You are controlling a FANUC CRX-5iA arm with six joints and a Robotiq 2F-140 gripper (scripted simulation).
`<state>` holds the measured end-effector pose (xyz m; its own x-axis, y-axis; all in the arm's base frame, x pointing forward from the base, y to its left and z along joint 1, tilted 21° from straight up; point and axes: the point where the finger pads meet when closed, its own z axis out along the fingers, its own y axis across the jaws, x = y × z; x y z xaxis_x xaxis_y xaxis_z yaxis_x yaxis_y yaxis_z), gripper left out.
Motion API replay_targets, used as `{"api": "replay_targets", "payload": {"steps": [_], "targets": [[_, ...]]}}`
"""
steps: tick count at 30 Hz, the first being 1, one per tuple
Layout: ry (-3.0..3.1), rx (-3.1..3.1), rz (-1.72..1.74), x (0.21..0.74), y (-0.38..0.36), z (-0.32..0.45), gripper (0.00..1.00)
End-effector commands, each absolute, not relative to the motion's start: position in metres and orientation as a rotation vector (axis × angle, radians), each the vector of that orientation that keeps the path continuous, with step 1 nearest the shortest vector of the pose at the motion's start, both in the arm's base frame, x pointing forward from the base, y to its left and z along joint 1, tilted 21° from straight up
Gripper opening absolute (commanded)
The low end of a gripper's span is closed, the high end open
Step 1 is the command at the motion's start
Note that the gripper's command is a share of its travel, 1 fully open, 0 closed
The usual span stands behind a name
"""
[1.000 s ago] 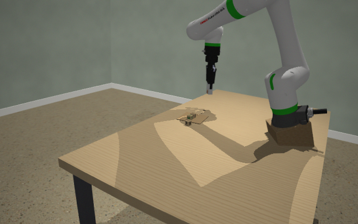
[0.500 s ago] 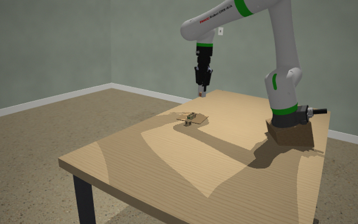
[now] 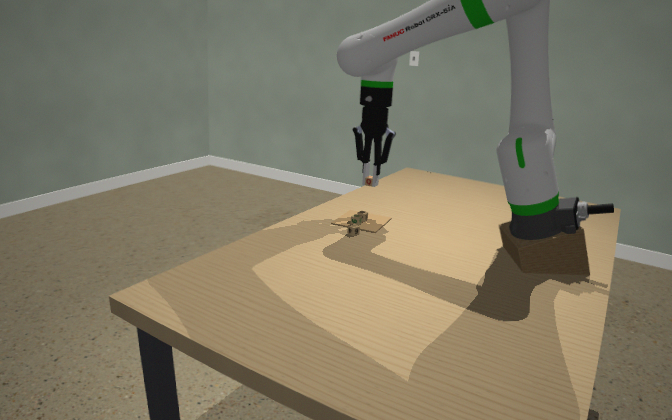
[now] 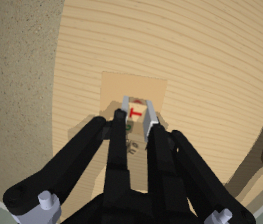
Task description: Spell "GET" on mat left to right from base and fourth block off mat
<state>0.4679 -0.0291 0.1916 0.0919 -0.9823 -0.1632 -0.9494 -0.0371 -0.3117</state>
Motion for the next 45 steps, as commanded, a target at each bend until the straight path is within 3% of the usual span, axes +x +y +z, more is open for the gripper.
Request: {"api": "replay_targets", "payload": {"steps": [1, 45], "targets": [[1.905, -2.04, -0.137, 0.468, -0.029, 0.192, 0.13], [1.905, -2.04, -0.137, 0.497, -0.011, 0.102, 0.13]]}}
